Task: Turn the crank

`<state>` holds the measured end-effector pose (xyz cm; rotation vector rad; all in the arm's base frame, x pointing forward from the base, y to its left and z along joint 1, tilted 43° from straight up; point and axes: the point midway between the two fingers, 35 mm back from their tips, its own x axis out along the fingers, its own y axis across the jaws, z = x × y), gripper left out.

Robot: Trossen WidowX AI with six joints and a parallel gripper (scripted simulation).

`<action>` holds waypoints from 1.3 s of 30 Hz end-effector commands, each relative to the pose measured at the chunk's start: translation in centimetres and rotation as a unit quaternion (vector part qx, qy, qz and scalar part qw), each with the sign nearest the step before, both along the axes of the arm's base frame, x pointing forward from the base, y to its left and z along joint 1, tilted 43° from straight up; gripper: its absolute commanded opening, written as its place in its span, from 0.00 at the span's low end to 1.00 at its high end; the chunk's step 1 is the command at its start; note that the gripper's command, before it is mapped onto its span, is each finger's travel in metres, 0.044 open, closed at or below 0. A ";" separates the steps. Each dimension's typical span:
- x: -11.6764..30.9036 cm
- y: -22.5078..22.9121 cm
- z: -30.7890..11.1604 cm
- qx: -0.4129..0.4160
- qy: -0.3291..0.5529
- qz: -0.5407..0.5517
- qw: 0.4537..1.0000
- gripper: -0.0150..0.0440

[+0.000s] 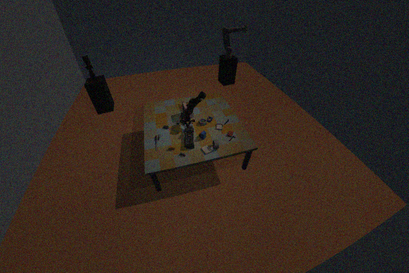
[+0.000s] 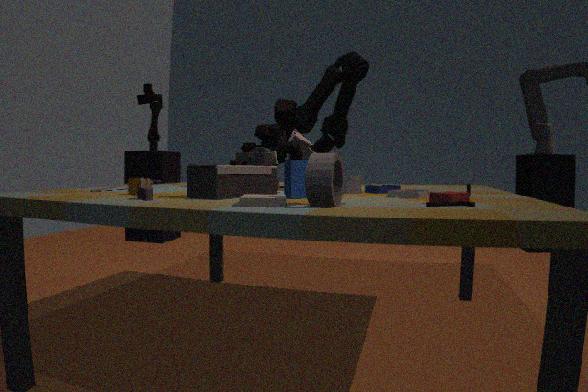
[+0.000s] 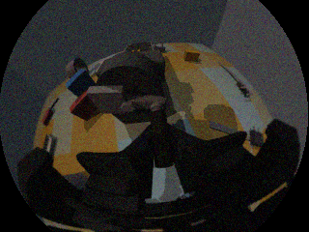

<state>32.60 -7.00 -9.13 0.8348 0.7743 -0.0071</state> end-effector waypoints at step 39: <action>1.1 3.4 0.1 0.000 0.004 0.001 1.000 0.25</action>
